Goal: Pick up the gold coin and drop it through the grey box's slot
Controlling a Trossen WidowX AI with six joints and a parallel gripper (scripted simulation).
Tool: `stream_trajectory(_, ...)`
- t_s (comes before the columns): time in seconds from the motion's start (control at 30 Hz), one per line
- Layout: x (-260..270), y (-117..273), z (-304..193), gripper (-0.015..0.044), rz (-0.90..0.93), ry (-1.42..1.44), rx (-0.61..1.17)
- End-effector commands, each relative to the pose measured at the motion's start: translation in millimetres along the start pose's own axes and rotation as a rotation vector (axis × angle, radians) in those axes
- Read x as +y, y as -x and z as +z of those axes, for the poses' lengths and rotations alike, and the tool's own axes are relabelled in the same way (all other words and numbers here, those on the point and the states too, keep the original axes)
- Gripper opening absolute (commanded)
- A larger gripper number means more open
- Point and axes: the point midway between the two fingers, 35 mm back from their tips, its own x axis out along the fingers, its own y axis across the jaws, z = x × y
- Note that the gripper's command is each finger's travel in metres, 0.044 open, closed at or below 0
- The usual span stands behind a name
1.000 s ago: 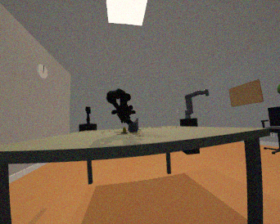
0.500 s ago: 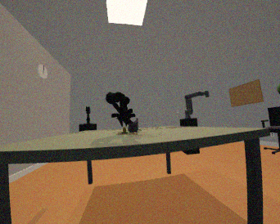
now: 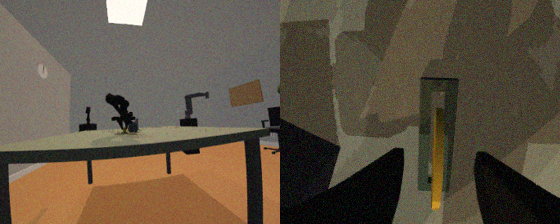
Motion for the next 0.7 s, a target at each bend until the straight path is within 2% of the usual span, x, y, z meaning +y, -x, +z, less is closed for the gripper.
stream_trajectory(0.0, 1, -7, -1, 0.0161, -0.003, 0.006, 0.003)
stream_trajectory(0.3, 1, -19, -2, 0.0161, -0.004, 0.006, 0.004)
stream_trajectory(0.5, 1, -19, -2, 0.0003, -0.004, 0.006, 0.004)
stream_trajectory(0.67, 1, -19, -2, 0.0, -0.004, 0.006, 0.004)
